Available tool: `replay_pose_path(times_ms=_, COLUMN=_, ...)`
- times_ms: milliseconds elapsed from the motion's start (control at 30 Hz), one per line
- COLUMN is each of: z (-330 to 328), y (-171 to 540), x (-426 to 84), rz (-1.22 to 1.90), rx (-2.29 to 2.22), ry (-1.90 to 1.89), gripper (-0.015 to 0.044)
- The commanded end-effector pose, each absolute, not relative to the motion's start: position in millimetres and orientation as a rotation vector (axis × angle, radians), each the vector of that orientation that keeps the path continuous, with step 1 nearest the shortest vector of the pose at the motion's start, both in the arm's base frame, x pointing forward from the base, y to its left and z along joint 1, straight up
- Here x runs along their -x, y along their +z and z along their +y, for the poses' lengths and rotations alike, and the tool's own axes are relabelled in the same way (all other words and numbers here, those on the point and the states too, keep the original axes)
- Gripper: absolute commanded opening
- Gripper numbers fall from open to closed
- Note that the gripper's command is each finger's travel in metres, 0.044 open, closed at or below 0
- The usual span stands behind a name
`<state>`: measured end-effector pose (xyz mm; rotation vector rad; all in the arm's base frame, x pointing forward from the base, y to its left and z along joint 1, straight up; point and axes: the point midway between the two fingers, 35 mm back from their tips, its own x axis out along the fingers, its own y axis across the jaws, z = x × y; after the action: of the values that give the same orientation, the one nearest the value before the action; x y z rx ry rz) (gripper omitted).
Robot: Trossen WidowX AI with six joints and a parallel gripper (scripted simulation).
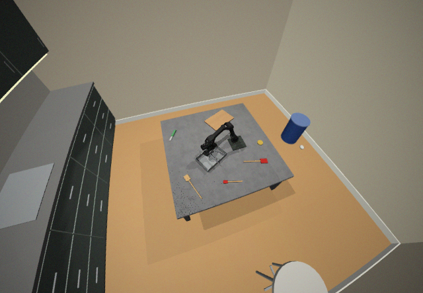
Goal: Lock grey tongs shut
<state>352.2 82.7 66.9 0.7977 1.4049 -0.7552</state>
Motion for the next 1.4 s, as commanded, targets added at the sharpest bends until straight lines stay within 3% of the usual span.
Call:
replay_pose_path(times_ms=0, z=81.4, y=58.4, x=-349.5, rz=1.407, rx=-0.796, ry=-0.766, gripper=0.0440)
replay_pose_path(times_ms=133, z=81.3, y=57.4, x=-349.3, rz=1.407, rx=-0.796, ry=-0.766, gripper=0.0440)
replay_pose_path(times_ms=200, z=82.3, y=60.9, x=-350.9, rz=1.407, rx=-0.797, ry=-0.757, gripper=0.0387)
replay_pose_path(times_ms=1367, z=82.3, y=60.9, x=-350.9, rz=1.407, rx=-0.797, ry=-0.757, gripper=0.0154)
